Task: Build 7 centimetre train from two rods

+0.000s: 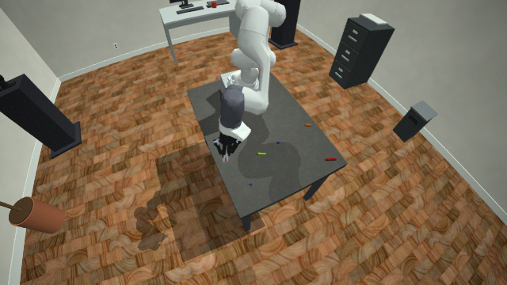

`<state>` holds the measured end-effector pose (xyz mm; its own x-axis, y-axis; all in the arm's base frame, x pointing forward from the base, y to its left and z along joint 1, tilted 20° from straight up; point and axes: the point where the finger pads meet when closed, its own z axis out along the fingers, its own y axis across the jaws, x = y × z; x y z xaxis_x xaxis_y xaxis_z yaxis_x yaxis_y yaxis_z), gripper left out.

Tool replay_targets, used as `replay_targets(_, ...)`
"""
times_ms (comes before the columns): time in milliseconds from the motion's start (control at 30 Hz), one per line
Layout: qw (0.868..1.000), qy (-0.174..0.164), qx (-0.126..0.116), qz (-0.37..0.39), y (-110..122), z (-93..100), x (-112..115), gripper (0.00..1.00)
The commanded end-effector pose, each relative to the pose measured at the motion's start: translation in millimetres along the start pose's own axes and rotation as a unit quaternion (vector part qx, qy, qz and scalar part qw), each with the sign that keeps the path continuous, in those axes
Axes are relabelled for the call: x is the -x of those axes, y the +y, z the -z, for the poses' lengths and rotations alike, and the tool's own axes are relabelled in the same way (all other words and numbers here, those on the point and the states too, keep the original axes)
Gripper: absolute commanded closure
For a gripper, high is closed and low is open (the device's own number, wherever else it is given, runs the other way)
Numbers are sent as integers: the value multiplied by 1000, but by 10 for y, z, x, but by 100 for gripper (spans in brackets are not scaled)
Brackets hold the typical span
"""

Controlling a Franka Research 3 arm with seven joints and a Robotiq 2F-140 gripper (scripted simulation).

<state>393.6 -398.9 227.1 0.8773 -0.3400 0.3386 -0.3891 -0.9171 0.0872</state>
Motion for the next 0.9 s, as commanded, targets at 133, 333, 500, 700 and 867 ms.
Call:
replay_targets(133, 995, -5, 8, -97, -232, 20, -211, 88)
replay_targets(333, 991, -1, 5, -130, -518, 46, -447, 88)
replay_targets(500, 988, 2, 3, -151, -722, 60, -590, 88)
replay_targets(700, 985, 4, -2, -174, -966, 72, -738, 88)
replay_targets(867, 979, 6, -9, -203, -1297, 84, -907, 88)
